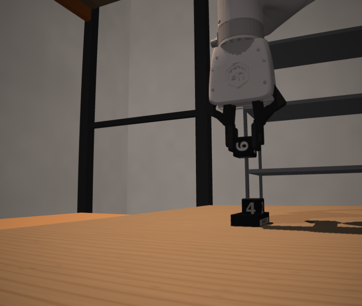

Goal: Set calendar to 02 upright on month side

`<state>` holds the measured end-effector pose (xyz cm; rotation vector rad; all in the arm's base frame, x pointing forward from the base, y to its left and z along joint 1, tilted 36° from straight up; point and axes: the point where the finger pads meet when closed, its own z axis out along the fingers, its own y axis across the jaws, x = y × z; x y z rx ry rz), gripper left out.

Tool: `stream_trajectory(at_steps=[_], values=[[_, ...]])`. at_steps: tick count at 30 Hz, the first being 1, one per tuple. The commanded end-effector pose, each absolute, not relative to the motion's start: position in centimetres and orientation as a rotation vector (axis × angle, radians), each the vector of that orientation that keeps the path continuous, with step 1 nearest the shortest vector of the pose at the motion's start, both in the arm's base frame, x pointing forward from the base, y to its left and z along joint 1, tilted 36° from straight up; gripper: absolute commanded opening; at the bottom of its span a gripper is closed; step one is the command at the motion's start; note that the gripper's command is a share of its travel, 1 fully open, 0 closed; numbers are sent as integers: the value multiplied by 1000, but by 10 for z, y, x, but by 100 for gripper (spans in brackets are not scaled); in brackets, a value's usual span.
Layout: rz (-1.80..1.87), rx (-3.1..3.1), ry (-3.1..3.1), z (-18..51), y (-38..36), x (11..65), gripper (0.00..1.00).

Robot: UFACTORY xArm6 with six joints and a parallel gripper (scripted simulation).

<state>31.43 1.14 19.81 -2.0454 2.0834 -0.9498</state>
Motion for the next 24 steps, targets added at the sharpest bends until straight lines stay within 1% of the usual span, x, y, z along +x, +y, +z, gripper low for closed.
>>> stream_trajectory(at_steps=[1,13,24], values=[[-955,-2044,2087,203,12,311,27],[-960,-2092,2055,203,12,311,27],[-992,-2459,1760,203,13,311,27]])
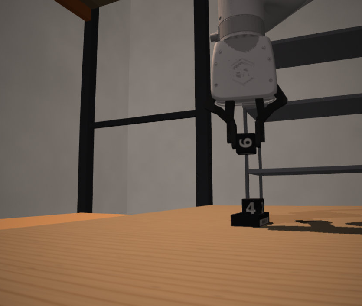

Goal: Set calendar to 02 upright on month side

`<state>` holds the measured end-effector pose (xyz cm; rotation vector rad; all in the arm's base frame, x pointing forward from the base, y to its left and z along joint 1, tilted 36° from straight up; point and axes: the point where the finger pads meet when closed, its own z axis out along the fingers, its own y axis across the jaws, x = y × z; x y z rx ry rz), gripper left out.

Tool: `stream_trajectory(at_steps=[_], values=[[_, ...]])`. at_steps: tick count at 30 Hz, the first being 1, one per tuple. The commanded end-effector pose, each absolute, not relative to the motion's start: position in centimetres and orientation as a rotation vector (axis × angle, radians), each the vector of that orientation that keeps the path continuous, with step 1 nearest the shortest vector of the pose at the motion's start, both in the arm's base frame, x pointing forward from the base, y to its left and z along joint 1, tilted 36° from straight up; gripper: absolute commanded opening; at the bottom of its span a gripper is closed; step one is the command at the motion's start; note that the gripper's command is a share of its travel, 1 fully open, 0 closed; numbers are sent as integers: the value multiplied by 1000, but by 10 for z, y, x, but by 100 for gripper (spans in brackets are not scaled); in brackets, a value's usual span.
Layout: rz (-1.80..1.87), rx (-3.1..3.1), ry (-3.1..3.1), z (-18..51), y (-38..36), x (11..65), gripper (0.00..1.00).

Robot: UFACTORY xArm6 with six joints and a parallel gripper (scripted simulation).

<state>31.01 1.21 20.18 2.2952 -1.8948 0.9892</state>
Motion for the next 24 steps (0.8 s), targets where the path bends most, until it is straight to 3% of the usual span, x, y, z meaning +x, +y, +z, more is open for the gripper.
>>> stream_trajectory(at_steps=[1,24], values=[[962,2419,-1664,203,13,311,27],[836,2662,-764,203,13,310,27]])
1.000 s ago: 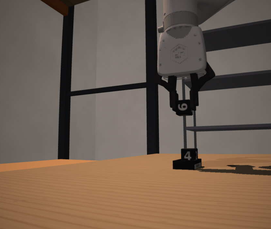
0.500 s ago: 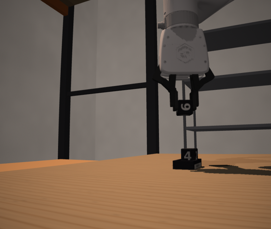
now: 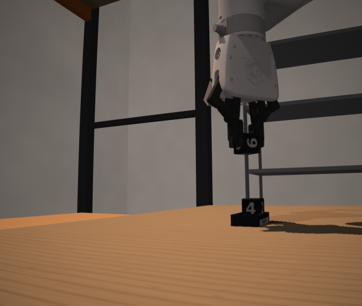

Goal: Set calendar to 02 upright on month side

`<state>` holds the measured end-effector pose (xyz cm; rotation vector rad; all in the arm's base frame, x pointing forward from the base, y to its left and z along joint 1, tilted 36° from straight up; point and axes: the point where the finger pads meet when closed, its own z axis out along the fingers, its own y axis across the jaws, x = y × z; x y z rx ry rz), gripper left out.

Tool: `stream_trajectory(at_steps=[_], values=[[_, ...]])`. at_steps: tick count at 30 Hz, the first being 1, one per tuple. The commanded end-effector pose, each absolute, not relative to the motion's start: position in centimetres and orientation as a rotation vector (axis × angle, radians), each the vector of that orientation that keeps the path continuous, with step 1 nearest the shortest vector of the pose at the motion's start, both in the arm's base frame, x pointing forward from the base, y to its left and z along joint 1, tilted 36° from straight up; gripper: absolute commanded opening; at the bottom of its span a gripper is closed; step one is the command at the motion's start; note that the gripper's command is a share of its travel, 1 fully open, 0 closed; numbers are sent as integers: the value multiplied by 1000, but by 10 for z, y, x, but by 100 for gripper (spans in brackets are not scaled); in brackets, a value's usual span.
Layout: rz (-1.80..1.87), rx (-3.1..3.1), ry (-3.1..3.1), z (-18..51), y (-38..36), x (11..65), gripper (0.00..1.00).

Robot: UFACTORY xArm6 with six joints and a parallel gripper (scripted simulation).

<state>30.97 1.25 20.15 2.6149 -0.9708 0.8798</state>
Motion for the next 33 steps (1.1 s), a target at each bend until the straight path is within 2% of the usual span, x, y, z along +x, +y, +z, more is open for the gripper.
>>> stream_trajectory(at_steps=[1,33], values=[[831,2666,-732,203,13,310,27],[542,2547,508,202,13,310,27]])
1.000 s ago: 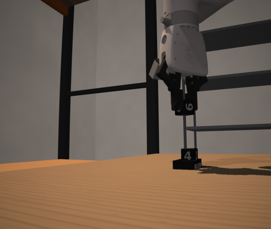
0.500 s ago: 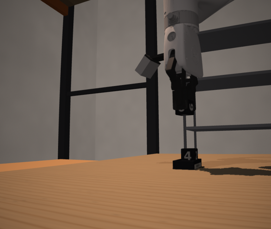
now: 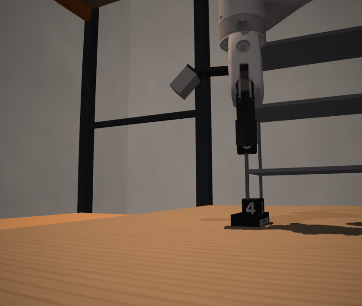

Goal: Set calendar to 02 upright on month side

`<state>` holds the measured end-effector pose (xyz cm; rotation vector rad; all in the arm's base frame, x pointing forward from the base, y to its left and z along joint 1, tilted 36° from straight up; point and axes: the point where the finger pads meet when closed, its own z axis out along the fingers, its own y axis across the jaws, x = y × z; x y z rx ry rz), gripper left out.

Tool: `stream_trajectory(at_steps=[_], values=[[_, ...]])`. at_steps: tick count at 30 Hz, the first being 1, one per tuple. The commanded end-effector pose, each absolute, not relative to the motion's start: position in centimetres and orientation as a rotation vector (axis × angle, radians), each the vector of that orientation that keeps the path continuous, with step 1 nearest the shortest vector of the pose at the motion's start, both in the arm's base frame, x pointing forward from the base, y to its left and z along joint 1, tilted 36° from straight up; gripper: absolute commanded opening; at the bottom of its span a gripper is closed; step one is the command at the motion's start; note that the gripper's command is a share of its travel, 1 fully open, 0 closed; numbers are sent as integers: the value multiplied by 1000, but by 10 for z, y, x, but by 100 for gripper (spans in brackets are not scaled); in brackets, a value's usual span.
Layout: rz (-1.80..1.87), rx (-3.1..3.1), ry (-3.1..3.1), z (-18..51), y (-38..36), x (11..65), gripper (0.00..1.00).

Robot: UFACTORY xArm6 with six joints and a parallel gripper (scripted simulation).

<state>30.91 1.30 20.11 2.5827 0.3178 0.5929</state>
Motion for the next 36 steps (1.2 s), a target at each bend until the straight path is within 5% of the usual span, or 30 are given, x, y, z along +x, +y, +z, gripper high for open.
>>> stream_trajectory(at_steps=[1,36], values=[[533,2537,541,202,13,310,27],[151,1921,1619,202,14,309,27]])
